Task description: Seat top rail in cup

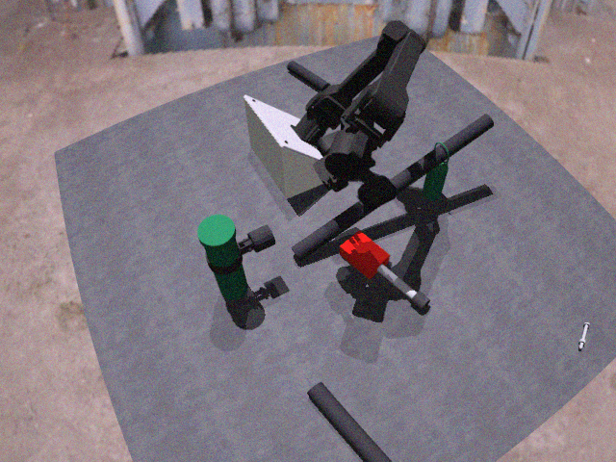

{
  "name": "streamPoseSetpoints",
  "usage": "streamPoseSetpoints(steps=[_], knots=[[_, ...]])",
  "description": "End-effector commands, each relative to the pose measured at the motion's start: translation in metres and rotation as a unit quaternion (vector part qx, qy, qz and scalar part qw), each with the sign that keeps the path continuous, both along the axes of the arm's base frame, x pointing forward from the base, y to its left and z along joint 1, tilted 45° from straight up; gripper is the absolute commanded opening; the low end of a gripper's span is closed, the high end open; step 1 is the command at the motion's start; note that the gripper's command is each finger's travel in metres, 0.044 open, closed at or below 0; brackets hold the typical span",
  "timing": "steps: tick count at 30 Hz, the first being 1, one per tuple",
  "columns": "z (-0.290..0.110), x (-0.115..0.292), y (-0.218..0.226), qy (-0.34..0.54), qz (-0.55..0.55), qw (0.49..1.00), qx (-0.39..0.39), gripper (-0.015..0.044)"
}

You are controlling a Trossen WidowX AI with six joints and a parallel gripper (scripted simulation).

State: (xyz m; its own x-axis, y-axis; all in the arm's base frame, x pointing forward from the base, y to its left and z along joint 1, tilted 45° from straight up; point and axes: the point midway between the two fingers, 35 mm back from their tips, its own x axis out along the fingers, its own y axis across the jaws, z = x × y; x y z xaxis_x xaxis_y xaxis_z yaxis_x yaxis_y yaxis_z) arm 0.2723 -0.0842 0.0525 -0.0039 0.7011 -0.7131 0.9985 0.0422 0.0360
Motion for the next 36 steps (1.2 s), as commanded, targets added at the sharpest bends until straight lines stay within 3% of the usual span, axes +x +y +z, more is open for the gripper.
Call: streamPoseSetpoints(steps=[1,36], knots=[[-0.007,0.002,0.006,0.004,-0.002,1.000,-0.003,0.0440],[-0.056,0.003,0.053,0.004,-0.002,1.000,-0.003,0.0440]])
